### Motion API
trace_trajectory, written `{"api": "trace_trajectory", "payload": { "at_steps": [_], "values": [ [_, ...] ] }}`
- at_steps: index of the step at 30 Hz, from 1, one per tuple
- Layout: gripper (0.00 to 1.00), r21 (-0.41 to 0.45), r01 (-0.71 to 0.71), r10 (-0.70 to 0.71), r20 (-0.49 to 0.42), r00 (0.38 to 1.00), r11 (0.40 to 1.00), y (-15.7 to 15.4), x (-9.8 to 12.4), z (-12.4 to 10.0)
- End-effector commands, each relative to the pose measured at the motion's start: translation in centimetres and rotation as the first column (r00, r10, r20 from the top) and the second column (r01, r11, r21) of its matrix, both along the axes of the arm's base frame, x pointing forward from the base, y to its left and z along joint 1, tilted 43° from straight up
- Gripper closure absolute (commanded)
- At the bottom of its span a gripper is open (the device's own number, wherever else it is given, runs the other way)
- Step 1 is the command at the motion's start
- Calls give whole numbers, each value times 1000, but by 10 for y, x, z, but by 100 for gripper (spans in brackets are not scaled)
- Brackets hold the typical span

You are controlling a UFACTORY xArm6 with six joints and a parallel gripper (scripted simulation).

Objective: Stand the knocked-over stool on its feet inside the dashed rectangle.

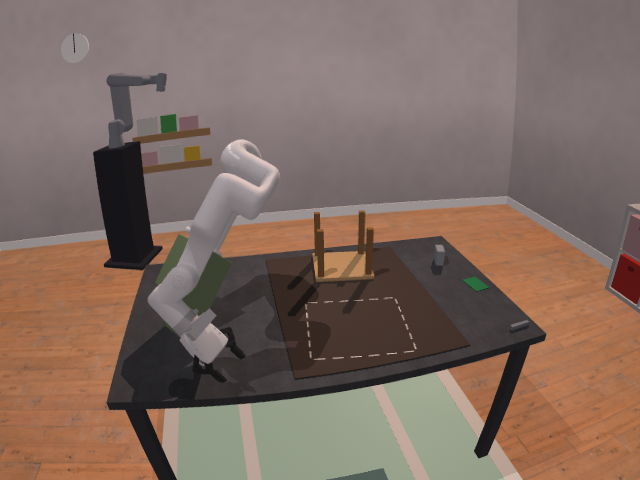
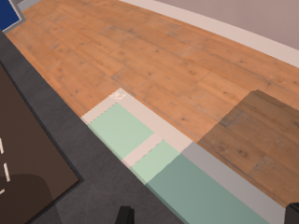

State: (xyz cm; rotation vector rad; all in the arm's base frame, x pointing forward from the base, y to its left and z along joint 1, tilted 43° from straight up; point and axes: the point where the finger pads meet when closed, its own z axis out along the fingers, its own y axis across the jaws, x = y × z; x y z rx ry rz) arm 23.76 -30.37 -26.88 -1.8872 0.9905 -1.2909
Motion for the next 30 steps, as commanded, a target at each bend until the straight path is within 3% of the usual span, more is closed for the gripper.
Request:
{"api": "trace_trajectory", "payload": {
  "at_steps": [1,22,30],
  "values": [
    [0,-4,1,-1,0,1000,1000,-2,0,1],
    [0,-4,-2,2,0,1000,1000,-2,0,1],
    [0,-17,-50,50,-1,999,999,-7,10,13]
  ]
}}
